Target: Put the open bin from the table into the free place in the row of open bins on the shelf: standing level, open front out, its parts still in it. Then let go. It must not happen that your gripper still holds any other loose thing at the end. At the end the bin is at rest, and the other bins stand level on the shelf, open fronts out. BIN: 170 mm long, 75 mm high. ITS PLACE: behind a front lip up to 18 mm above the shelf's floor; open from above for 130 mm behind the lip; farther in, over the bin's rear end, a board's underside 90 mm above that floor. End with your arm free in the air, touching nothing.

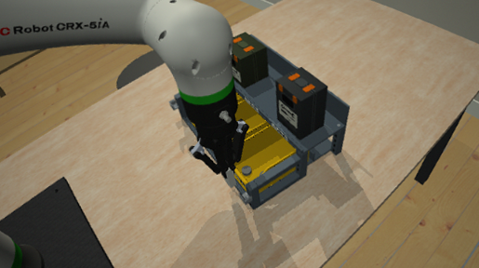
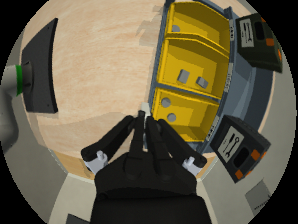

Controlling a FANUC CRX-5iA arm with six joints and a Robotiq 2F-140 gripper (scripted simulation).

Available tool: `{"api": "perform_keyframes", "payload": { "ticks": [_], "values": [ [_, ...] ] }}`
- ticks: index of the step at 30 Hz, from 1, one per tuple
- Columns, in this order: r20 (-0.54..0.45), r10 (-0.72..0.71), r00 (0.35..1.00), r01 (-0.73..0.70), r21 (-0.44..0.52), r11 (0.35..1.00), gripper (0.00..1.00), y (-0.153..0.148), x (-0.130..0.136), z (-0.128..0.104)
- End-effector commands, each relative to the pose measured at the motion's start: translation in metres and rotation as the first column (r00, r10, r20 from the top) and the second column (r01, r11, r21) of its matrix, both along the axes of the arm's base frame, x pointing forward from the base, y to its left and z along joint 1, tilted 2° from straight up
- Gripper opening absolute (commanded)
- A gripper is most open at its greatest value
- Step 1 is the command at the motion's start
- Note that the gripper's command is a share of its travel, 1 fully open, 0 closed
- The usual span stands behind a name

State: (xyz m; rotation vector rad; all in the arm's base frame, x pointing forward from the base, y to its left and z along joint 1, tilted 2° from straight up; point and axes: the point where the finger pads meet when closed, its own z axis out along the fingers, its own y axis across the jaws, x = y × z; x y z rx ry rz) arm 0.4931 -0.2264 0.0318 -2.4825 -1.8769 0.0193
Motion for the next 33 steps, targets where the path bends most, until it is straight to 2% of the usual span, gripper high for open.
{"api": "perform_keyframes", "payload": {
  "ticks": [1,23,33],
  "values": [
    [0.0,0.0,1.0,0.0,0.0,1.0,0.0,0.001,-0.003,0.003],
    [0.0,0.0,1.0,0.0,0.0,1.0,0.0,0.001,-0.006,0.016],
    [0.0,0.0,1.0,0.0,0.0,1.0,0.0,0.001,-0.005,0.049]
  ]
}}
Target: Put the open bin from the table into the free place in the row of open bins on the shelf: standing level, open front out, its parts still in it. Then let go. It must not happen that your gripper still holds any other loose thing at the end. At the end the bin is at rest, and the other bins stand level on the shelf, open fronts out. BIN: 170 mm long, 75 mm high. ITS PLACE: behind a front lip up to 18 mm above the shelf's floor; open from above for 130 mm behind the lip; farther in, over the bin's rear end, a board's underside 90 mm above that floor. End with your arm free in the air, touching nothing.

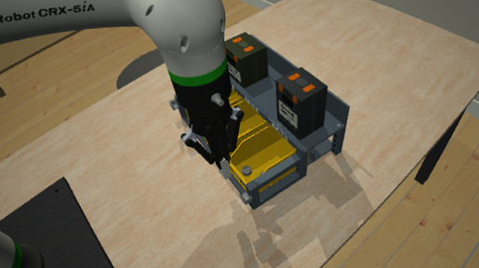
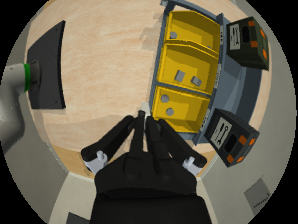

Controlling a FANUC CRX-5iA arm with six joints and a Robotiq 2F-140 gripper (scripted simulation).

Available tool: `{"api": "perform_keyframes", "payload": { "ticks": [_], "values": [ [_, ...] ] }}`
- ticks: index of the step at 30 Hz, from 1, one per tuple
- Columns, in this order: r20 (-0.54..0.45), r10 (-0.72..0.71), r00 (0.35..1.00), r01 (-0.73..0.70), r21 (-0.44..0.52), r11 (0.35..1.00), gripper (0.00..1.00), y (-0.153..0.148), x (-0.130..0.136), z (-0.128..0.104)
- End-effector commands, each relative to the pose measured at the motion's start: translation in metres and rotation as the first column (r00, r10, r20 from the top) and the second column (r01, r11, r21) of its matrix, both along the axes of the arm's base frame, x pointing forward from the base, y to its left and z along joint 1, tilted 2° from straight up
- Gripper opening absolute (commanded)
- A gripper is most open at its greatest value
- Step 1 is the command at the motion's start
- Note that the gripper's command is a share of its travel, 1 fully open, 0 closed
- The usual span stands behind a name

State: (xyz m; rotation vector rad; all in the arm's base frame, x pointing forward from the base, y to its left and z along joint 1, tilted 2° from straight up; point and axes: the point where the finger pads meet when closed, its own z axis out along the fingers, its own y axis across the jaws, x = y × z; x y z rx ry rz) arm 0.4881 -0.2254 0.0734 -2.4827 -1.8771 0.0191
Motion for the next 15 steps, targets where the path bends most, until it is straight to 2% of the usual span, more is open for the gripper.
{"api": "perform_keyframes", "payload": {
  "ticks": [1,5,15],
  "values": [
    [0.0,0.0,1.0,0.0,0.0,1.0,0.0,0.0,0.0,0.011],
    [0.0,0.0,1.0,0.0,0.0,1.0,0.0,0.0,0.001,0.02],
    [0.0,0.0,1.0,0.0,0.0,1.0,0.0,0.0,0.001,0.025]
  ]
}}
